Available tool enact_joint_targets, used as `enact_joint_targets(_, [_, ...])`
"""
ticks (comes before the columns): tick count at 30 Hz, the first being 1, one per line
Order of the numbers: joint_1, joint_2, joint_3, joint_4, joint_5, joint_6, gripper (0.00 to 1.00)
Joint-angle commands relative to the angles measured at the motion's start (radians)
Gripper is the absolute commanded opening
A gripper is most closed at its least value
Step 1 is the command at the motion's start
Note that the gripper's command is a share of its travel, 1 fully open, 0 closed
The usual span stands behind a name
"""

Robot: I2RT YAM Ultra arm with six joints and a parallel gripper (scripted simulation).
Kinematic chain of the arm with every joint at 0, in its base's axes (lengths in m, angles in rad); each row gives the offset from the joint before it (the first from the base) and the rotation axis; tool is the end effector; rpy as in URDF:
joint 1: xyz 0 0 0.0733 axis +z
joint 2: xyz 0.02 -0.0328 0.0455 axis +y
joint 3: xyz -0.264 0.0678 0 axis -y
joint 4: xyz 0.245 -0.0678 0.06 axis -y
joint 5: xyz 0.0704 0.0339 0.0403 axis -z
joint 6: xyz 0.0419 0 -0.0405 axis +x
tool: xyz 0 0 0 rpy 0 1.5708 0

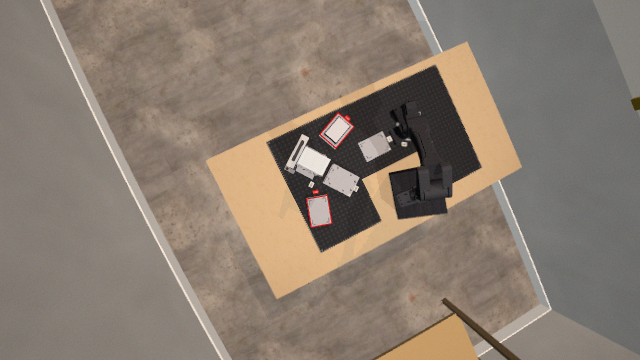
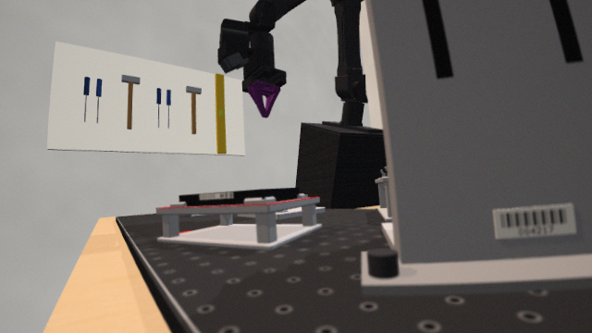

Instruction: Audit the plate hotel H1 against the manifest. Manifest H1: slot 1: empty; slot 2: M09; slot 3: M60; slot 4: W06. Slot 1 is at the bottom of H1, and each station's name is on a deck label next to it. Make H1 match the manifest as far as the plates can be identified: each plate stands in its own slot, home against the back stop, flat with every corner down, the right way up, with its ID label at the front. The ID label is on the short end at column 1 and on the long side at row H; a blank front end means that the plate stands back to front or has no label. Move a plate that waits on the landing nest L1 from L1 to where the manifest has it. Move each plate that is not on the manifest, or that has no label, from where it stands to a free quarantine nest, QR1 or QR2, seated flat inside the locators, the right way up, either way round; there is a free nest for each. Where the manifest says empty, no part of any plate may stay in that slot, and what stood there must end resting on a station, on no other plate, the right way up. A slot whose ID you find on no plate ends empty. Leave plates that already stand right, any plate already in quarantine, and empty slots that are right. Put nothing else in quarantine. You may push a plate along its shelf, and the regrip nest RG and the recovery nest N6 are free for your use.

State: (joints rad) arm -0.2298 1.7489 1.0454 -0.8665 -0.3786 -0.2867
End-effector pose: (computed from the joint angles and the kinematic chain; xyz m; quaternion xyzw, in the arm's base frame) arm 0.2884 -0.0504 0.1566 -0.0280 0.9817 0.1818 0.0484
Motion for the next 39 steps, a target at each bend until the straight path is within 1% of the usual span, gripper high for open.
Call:
enact_joint_targets(1, [-0.002,-0.020,0.017,-0.035,-0.003,0.012,0.00])
enact_joint_targets(8, [0.001,-0.038,0.037,-0.071,-0.003,0.015,0.00])
enact_joint_targets(19, [0.117,-0.096,0.028,-0.074,0.000,0.141,0.00])
enact_joint_targets(21, [0.117,-0.096,0.028,-0.074,0.000,0.141,0.00])
enact_joint_targets(28, [0.194,-0.124,0.033,-0.076,0.004,0.223,0.00])
enact_joint_targets(36, [0.261,-0.252,-0.085,0.047,-0.025,0.255,0.00])
enact_joint_targets(38, [0.261,-0.252,-0.085,0.047,-0.025,0.255,0.00])
enact_joint_targets(39, [0.270,-0.268,-0.099,0.063,-0.027,0.260,0.00])
